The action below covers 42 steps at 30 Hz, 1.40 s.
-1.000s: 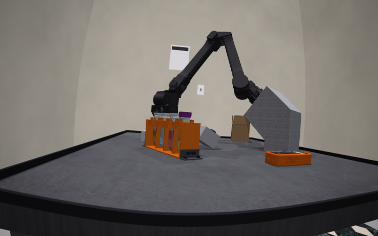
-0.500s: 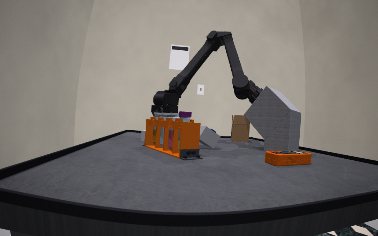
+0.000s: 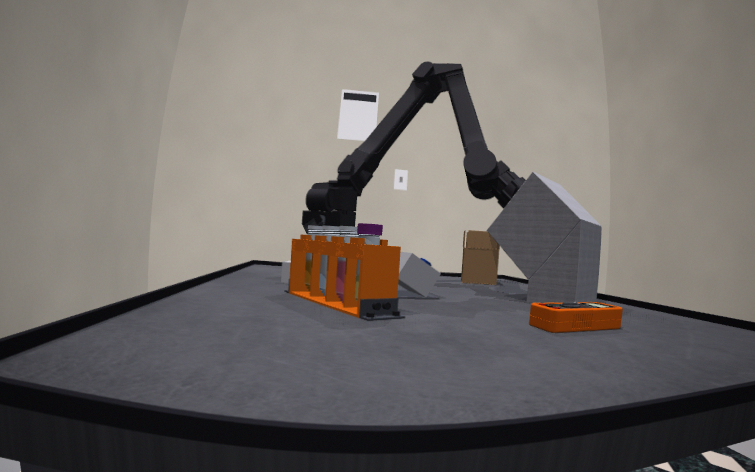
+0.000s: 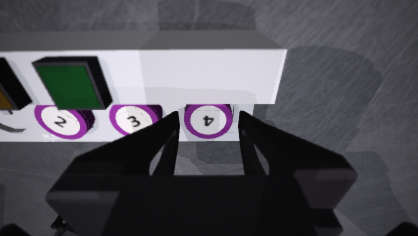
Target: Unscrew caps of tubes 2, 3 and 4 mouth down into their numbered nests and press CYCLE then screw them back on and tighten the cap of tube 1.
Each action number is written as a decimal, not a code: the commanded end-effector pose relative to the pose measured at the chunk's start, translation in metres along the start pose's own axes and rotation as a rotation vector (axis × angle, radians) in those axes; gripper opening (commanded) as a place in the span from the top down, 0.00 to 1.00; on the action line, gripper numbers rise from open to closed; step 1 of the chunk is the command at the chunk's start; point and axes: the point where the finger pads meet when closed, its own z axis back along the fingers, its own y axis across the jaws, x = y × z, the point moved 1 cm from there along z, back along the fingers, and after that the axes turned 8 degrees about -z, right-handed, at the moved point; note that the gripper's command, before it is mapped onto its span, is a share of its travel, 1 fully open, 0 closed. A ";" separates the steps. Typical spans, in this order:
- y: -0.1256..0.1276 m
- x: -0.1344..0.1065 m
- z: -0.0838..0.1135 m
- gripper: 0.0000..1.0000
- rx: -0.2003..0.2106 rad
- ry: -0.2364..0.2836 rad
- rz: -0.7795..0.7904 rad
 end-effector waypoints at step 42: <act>0.026 -0.050 0.131 1.00 0.008 -0.025 0.569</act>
